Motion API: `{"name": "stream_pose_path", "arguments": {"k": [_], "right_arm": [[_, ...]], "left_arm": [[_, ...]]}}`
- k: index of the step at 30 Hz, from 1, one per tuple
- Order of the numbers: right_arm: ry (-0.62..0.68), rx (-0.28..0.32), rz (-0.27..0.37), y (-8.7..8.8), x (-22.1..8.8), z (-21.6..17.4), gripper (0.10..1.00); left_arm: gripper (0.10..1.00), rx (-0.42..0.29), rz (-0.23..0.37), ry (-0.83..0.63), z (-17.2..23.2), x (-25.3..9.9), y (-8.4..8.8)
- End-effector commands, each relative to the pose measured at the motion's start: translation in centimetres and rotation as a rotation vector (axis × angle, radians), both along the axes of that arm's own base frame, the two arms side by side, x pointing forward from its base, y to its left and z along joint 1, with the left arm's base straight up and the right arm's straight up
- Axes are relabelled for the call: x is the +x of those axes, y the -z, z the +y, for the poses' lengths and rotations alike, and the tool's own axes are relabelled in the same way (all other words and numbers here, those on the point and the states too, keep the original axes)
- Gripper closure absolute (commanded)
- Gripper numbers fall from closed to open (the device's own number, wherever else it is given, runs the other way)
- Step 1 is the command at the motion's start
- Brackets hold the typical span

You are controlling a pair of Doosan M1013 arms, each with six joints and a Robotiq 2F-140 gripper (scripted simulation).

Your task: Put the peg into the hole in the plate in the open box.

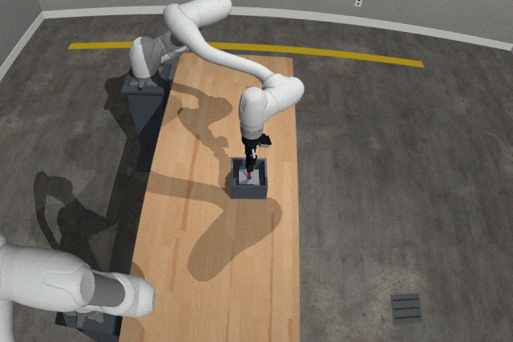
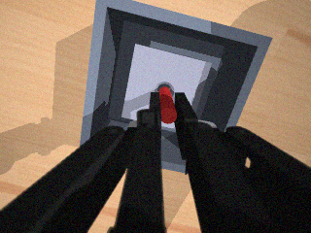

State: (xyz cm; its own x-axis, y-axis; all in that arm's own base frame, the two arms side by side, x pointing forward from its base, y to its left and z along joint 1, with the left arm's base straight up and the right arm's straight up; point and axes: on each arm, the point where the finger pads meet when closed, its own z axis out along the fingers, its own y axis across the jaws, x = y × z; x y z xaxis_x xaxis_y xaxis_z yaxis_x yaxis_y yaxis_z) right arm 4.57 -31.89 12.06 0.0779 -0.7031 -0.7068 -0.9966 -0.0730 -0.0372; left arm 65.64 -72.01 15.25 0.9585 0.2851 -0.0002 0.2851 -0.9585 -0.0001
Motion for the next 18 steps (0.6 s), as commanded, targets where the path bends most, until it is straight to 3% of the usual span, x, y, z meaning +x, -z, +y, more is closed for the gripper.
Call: {"name": "stream_pose_path", "arguments": {"k": [1,10,18], "right_arm": [[0.0,-0.001,0.0,0.0,0.0,0.0,0.098],[0.0,-0.001,0.0,0.0,0.0,0.0,0.098],[0.0,-0.001,0.0,0.0,0.0,0.0,0.098]], "left_arm": [[0.999,-0.001,-0.001,0.0,0.0,0.0,-0.1],[0.999,-0.001,-0.001,0.0,0.0,0.0,0.1],[0.999,-0.001,-0.001,0.0,0.0,0.0,1.3]]}}
